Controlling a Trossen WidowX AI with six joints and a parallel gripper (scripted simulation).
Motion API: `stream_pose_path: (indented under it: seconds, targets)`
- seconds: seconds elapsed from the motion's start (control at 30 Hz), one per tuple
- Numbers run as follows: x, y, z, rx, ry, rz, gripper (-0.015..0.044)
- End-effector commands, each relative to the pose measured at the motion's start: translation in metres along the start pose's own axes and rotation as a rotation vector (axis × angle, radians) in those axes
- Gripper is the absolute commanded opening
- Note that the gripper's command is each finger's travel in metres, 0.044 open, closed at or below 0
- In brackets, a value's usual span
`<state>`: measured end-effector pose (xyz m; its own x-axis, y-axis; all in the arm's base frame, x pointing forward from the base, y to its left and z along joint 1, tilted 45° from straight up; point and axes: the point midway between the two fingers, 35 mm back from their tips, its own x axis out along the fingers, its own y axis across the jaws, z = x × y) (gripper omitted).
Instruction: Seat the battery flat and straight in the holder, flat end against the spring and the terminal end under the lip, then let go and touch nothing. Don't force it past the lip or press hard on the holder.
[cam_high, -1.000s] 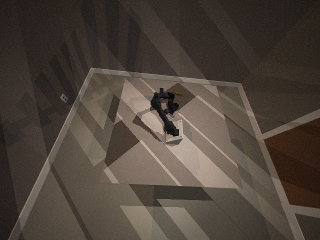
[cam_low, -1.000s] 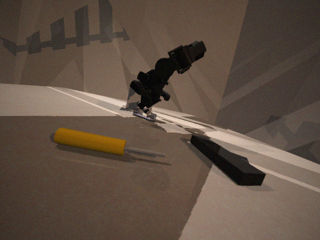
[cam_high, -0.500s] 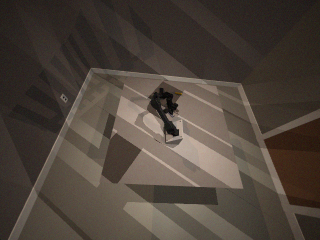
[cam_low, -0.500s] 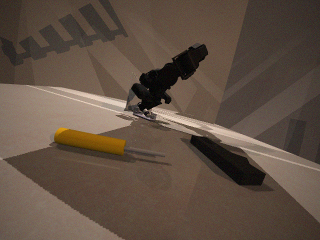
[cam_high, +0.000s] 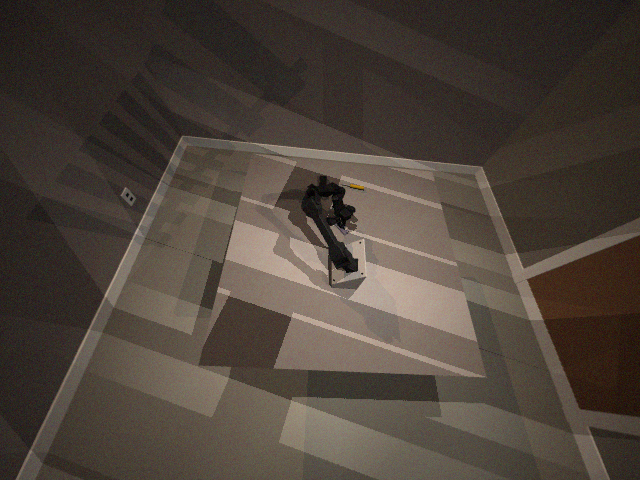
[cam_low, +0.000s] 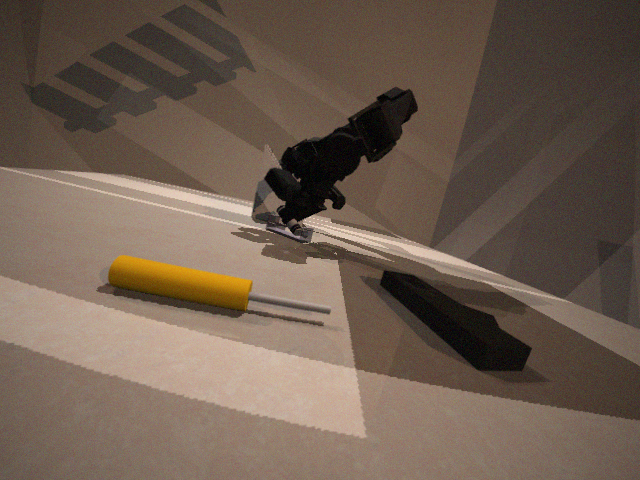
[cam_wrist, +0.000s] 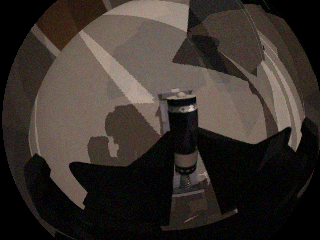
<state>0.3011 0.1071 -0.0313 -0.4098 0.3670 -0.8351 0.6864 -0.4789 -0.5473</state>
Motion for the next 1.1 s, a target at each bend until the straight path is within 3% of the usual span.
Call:
stream_pose_path:
  seconds: [0.0,1.07]
  targets:
    - [-0.002,0.002,-0.005,0.0,0.004,0.002,0.0069]
    - [-0.008,0.002,-0.015,-0.001,0.001,-0.013,0.0069]
